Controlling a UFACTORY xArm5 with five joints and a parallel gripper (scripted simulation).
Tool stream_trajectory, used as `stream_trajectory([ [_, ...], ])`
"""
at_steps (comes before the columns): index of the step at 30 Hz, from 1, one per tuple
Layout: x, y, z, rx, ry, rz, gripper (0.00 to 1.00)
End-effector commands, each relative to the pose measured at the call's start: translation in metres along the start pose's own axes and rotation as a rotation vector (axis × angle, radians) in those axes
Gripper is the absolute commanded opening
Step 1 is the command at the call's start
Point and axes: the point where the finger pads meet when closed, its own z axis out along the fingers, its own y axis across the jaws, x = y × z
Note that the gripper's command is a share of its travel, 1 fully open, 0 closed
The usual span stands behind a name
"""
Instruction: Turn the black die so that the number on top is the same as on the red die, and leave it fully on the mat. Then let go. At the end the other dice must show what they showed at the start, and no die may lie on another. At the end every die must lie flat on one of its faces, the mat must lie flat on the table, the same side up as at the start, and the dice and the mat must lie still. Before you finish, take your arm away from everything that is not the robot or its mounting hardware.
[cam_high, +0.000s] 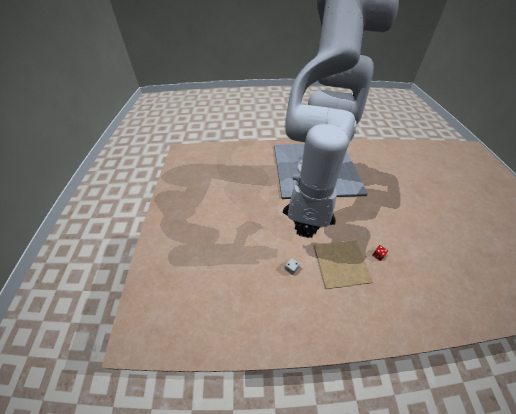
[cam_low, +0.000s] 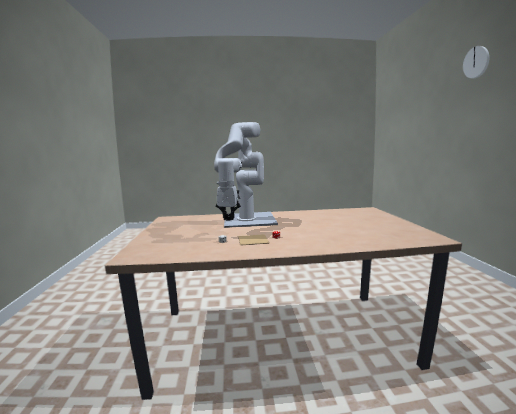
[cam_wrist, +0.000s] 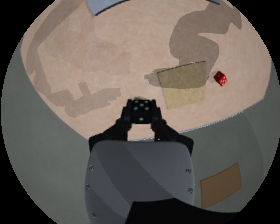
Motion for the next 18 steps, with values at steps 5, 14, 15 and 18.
stream_trajectory([
  [5,-0.0013,0.0001,-0.0034,0.0,-0.004,0.0,0.27],
  [14,-0.0016,0.0007,-0.0034,0.0,-0.004,-0.019,0.27],
  [15,-0.0017,0.0011,-0.0033,0.0,-0.004,-0.029,0.27],
  [18,-0.0023,0.0028,-0.0032,0.0,-0.004,-0.078,0.27],
])
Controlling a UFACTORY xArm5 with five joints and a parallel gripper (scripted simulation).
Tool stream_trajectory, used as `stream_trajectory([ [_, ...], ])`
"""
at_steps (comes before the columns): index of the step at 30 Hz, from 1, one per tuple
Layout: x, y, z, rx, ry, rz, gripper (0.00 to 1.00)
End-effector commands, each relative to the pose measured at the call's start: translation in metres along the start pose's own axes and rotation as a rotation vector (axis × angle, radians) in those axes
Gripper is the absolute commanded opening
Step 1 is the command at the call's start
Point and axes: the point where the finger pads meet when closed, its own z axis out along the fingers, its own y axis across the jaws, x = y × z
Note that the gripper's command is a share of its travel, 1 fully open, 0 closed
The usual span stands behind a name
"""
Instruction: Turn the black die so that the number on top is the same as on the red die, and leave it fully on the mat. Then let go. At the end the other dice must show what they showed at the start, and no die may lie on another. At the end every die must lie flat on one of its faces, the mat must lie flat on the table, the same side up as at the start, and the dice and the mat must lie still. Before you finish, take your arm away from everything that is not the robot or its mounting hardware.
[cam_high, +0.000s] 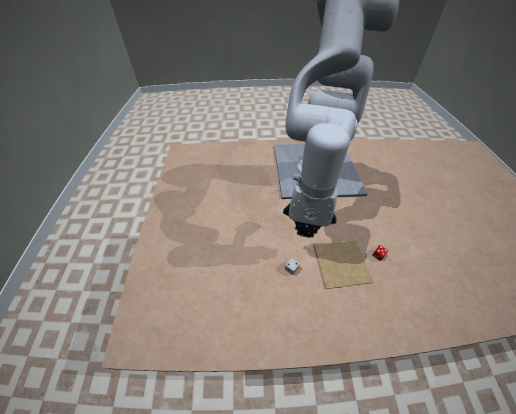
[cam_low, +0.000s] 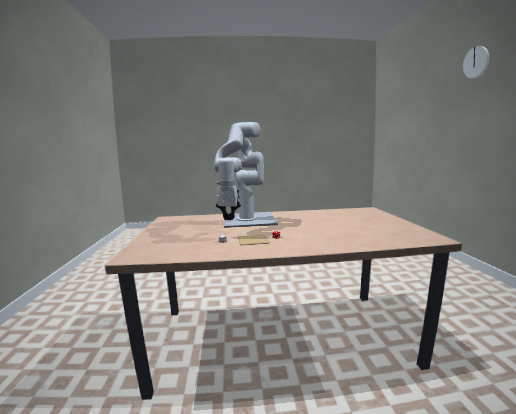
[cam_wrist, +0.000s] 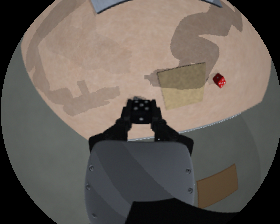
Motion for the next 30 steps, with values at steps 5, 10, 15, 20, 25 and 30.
stream_trajectory([
  [5,-0.004,0.007,-0.001,0.0,-0.003,-0.199,0.27],
  [10,-0.006,0.014,0.0,0.0,-0.003,-0.396,0.27],
  [15,-0.008,0.019,0.0,0.001,-0.003,-0.553,0.27],
  [20,-0.01,0.026,0.0,0.001,-0.003,-0.725,0.27],
  [25,-0.012,0.033,0.001,0.001,-0.003,-0.918,0.27],
  [30,-0.013,0.037,0.001,0.001,-0.002,-1.044,0.27],
])
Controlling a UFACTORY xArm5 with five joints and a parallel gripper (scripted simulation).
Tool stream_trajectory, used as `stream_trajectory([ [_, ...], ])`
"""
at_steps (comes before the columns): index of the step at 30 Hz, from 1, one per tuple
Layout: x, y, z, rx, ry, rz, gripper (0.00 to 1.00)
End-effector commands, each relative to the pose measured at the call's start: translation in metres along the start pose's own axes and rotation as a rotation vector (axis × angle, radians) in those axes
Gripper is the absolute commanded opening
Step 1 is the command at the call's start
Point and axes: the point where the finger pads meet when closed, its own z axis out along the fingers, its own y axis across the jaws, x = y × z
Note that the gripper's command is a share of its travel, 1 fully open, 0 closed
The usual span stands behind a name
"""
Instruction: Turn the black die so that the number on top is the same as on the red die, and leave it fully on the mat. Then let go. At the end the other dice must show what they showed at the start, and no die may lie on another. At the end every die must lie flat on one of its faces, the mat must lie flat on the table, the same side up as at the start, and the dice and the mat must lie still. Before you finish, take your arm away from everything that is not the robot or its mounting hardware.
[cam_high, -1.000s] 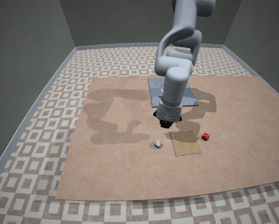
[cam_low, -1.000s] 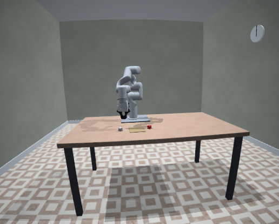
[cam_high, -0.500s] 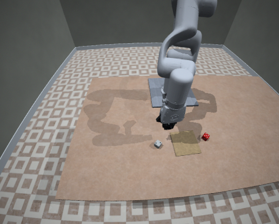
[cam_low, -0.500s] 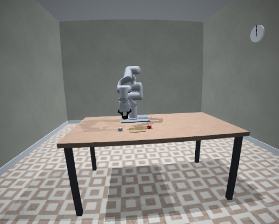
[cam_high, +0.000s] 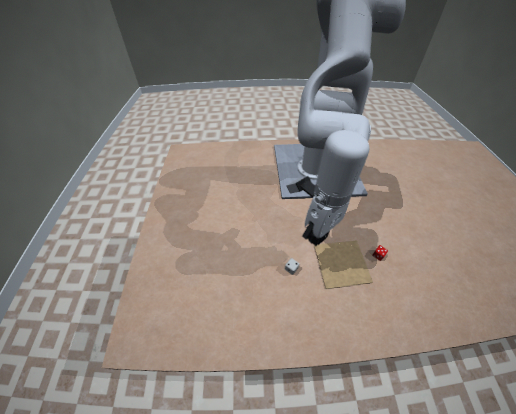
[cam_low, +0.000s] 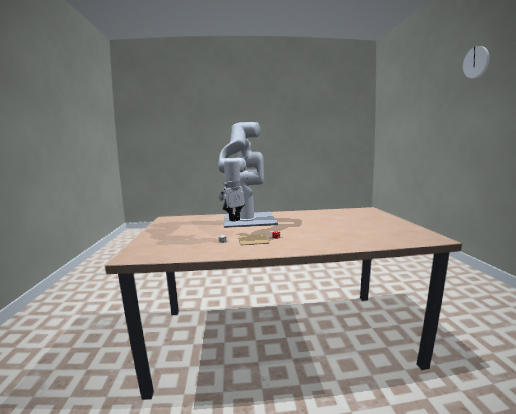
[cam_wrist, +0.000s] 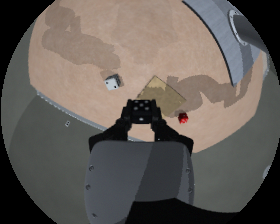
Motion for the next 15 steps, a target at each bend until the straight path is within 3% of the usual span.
stream_trajectory([
  [1,-0.007,0.001,-0.001,0.002,-0.002,-0.174,0.27],
  [15,-0.022,0.008,0.001,0.002,-0.001,-0.62,0.27],
])
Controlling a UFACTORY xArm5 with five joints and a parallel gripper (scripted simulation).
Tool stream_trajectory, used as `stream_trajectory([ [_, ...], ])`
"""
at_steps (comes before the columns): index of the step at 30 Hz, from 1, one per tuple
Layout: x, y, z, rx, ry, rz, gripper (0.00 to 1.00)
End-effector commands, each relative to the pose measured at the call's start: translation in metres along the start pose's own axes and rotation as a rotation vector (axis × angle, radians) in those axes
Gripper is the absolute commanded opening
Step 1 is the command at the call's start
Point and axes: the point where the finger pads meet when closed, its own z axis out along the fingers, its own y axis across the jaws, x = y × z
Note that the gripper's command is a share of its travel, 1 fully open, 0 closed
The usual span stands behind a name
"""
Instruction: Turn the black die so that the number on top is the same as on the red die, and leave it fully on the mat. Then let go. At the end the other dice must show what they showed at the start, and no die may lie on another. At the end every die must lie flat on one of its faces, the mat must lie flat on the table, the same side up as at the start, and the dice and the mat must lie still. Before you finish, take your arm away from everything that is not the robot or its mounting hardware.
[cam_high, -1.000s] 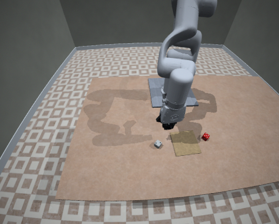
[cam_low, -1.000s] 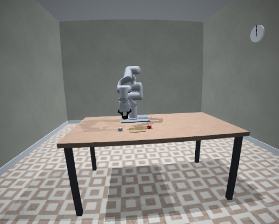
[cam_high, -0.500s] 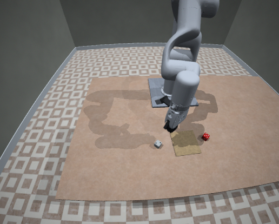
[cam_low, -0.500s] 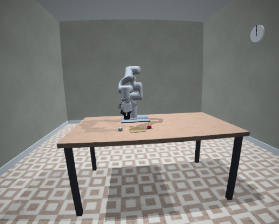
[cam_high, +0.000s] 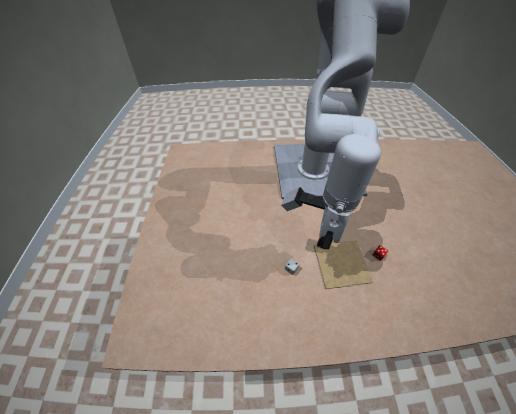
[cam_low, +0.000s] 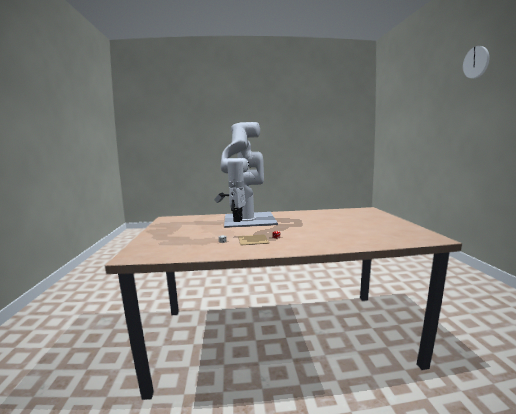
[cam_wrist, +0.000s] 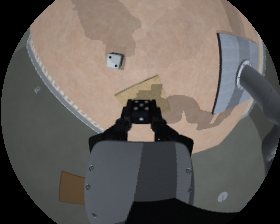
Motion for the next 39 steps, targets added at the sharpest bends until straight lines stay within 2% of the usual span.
stream_trajectory([
  [1,-0.004,-0.002,-0.001,0.003,-0.001,-0.103,0.27],
  [4,-0.01,-0.002,0.0,0.003,0.0,-0.257,0.27],
  [9,-0.015,-0.002,0.0,0.003,0.0,-0.4,0.27],
  [15,-0.025,-0.003,0.001,0.002,0.0,-0.653,0.27],
  [18,-0.026,-0.003,0.001,0.002,0.0,-0.674,0.27],
  [20,-0.032,-0.003,0.001,0.002,0.0,-0.817,0.27],
  [27,-0.04,-0.003,0.002,0.002,0.0,-1.019,0.27],
  [32,-0.048,-0.003,0.003,0.002,0.001,-1.233,0.27],
  [35,-0.049,-0.003,0.003,0.002,0.001,-1.254,0.27],
  [37,-0.055,-0.003,0.004,0.002,0.001,-1.396,0.27],
  [39,-0.057,-0.003,0.004,0.002,0.001,-1.439,0.27],
])
